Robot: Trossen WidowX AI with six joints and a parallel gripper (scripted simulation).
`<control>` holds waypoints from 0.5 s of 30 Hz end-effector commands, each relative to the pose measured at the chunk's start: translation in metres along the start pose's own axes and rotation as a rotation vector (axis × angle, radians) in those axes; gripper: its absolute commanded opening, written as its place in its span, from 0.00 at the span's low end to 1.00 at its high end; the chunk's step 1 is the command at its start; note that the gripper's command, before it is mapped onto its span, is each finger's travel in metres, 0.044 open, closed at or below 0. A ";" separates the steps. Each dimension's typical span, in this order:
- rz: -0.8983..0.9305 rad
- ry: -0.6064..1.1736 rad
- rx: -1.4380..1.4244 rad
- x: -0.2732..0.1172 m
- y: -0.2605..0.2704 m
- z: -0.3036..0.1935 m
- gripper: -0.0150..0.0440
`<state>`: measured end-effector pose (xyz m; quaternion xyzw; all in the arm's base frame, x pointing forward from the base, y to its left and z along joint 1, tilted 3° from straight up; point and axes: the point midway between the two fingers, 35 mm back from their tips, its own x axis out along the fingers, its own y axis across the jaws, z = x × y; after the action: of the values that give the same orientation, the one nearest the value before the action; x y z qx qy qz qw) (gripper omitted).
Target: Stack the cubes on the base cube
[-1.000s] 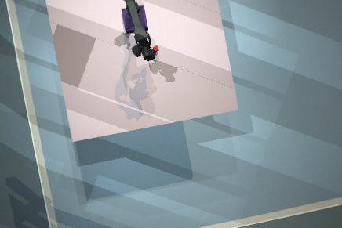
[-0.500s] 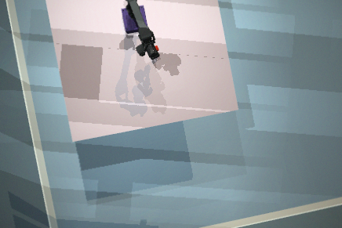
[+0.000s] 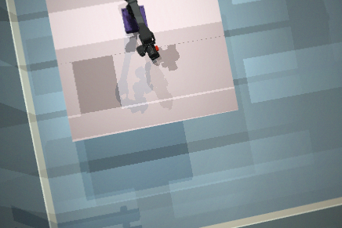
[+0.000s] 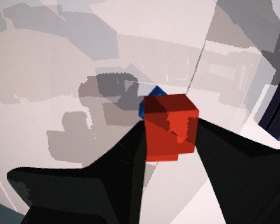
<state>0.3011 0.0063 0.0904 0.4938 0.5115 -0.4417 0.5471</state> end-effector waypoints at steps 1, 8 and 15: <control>-0.009 -0.002 0.003 0.008 0.000 0.000 0.43; -0.009 -0.002 0.003 0.025 0.001 0.001 0.43; -0.009 -0.002 0.003 0.031 0.001 0.001 0.43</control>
<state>0.3049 0.0068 0.0638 0.4939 0.5114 -0.4415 0.5474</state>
